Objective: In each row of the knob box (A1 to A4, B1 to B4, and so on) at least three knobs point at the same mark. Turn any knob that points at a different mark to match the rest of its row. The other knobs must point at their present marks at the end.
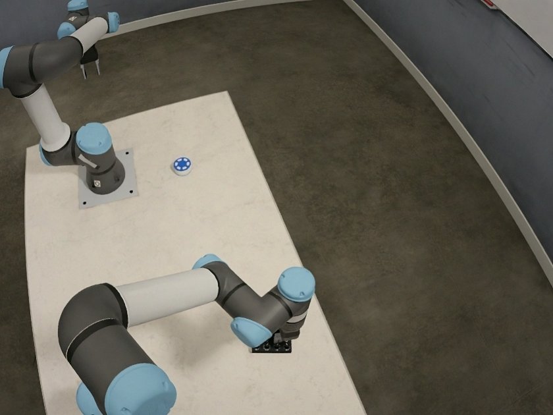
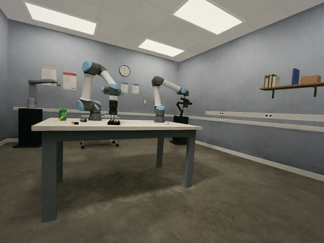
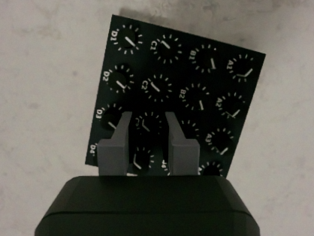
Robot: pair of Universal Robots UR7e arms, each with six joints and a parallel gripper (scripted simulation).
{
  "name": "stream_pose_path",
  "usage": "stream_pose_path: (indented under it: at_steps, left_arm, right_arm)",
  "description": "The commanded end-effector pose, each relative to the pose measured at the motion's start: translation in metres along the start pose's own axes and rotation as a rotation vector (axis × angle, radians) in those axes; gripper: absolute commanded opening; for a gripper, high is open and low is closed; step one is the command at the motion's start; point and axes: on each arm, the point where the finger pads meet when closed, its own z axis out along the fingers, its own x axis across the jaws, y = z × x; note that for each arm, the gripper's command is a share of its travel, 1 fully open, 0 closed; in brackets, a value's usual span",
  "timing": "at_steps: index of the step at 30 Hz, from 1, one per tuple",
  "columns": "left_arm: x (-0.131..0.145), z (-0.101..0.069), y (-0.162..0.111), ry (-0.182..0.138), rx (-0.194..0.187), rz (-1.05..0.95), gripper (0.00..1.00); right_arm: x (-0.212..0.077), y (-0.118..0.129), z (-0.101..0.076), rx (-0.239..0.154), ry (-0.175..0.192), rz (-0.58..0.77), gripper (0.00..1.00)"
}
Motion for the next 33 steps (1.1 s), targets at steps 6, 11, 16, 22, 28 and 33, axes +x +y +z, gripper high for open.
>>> stream_pose_path:
  at_steps: [6, 11, 16, 22, 28, 33]
  left_arm:
    - [0.002, 0.0, -0.001, 0.001, 0.0, -0.004, 1.0]
    - [0.002, 0.0, -0.001, 0.001, 0.0, -0.004, 1.0]
    - [0.002, 0.0, -0.001, 0.001, 0.0, -0.004, 1.0]
    - [0.002, 0.0, -0.001, 0.001, 0.0, -0.004, 1.0]
    - [0.002, 0.0, -0.001, 0.001, 0.0, -0.004, 1.0]
    - [0.002, 0.0, -0.001, 0.001, 0.0, -0.004, 1.0]
  right_arm:
    - [0.002, 0.001, -0.007, -0.004, 0.004, -0.003, 0.46]
    - [0.002, 0.001, -0.028, -0.004, 0.004, -0.003, 0.46]
    - [0.002, 0.001, -0.04, -0.004, 0.004, -0.003, 0.46]
    - [0.002, 0.001, -0.041, -0.004, 0.004, -0.003, 0.46]
    - [-0.007, 0.007, -0.045, -0.004, 0.004, 0.117, 0.46]
    - [-0.013, 0.01, -0.049, -0.004, 0.004, 0.2, 0.46]
